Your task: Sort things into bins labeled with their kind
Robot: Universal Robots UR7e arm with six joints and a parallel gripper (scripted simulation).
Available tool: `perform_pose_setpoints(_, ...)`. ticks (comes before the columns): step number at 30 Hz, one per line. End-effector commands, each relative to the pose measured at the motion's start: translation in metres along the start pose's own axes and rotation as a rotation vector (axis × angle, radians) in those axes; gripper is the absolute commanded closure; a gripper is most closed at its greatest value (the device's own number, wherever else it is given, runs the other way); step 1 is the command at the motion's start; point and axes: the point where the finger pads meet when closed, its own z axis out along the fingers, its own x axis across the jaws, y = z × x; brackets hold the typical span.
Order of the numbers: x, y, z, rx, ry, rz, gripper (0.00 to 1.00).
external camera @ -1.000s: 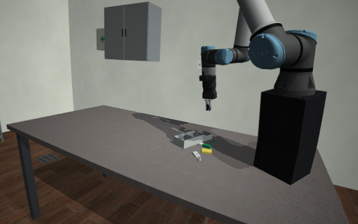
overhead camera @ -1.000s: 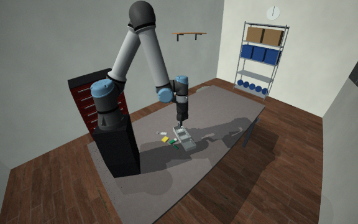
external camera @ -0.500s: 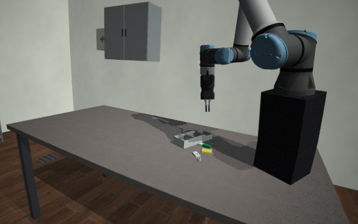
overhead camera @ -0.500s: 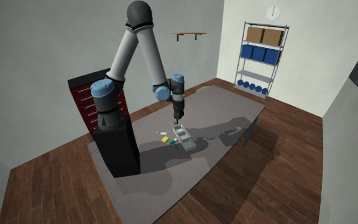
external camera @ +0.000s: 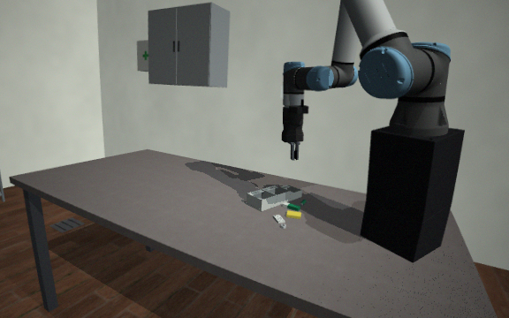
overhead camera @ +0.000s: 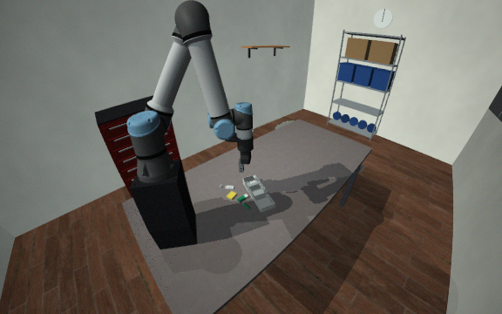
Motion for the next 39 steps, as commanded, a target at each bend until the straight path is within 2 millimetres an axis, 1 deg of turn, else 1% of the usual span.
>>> perform_pose_setpoints(1,0.004,-0.009,-0.002,0.003,0.019,-0.153,0.69)
perform_pose_setpoints(2,0.008,-0.017,-0.003,0.003,0.022,-0.181,0.69)
perform_pose_setpoints(4,0.008,-0.017,-0.003,0.003,0.026,-0.23,0.69)
perform_pose_setpoints(6,0.008,-0.017,-0.003,0.003,0.026,-0.23,0.69)
perform_pose_setpoints(7,0.011,-0.025,-0.004,0.003,0.034,-0.303,0.69)
perform_pose_setpoints(9,0.011,-0.025,-0.004,0.003,0.037,-0.341,0.69)
perform_pose_setpoints(10,0.014,-0.032,-0.005,0.003,0.039,-0.365,0.69)
perform_pose_setpoints(13,0.014,-0.032,-0.005,0.002,0.047,-0.441,0.69)
perform_pose_setpoints(14,0.017,-0.04,-0.006,0.002,0.049,-0.466,0.69)
perform_pose_setpoints(17,0.017,-0.04,-0.006,0.001,0.057,-0.54,0.69)
perform_pose_setpoints(18,0.02,-0.047,-0.007,0.0,0.059,-0.565,0.69)
perform_pose_setpoints(21,0.02,-0.047,-0.007,-0.001,0.067,-0.639,0.69)
perform_pose_setpoints(23,0.02,-0.047,-0.007,-0.001,0.067,-0.639,0.69)
perform_pose_setpoints(24,0.023,-0.054,-0.008,-0.003,0.074,-0.704,0.69)
perform_pose_setpoints(26,0.023,-0.054,-0.008,-0.004,0.078,-0.749,0.69)
perform_pose_setpoints(27,0.026,-0.061,-0.009,-0.005,0.08,-0.773,0.69)
perform_pose_setpoints(30,0.026,-0.061,-0.009,-0.008,0.088,-0.848,0.69)
perform_pose_setpoints(39,0.026,-0.061,-0.009,-0.008,0.089,-0.854,0.69)
